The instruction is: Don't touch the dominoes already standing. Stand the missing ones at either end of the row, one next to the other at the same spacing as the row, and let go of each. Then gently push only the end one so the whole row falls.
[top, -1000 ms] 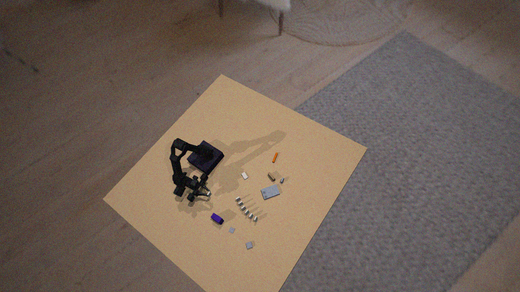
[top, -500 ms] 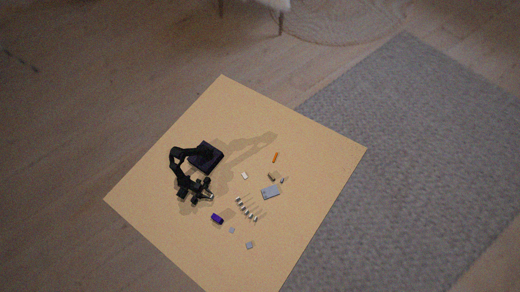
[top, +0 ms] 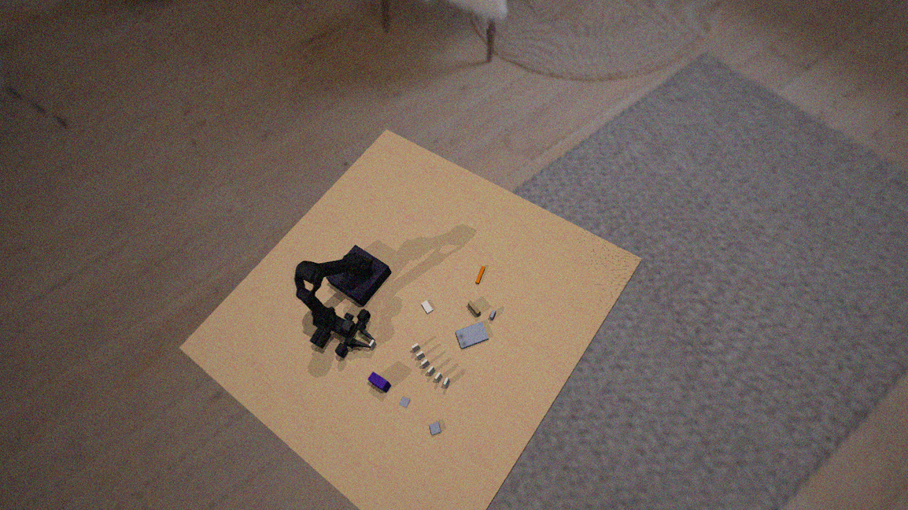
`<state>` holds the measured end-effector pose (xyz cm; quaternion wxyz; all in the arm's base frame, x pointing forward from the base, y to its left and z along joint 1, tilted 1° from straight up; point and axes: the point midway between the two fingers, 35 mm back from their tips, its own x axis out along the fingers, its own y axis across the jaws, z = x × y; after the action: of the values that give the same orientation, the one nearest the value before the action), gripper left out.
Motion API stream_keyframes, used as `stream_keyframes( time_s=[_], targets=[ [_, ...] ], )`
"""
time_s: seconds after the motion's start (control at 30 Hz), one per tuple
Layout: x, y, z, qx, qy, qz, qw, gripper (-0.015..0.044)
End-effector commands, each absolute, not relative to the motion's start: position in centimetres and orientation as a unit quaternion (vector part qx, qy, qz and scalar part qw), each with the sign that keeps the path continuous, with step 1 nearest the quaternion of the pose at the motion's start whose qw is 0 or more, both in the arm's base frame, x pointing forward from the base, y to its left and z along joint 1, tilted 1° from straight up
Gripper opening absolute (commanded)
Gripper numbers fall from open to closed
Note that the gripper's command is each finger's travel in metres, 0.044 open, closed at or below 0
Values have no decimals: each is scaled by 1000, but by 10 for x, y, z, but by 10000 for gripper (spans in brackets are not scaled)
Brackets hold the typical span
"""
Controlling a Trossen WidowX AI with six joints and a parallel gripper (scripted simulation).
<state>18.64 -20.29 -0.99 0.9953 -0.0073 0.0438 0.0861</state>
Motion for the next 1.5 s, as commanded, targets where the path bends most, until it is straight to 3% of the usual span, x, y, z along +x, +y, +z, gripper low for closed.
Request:
stream_keyframes(
  time_s=[0.0, 0.37, 0.8, 1.03, 1.23, 1.33, 1.47],
  targets=[
    [187, -203, -10, -5, 42, 86, 995, 160],
    [187, -203, -10, -5, 42, 86, 995, 440],
    [188, -203, 39, -5, 52, 90, 995, 440],
    [219, -196, 20, 42, 372, 168, 912, 440],
    [218, -196, 52, -15, 624, 113, 773, 440],
    [215, -198, 79, -60, 693, 62, 716, 440],
    [214, -199, 81, -64, 697, 58, 712, 440]
  ],
)
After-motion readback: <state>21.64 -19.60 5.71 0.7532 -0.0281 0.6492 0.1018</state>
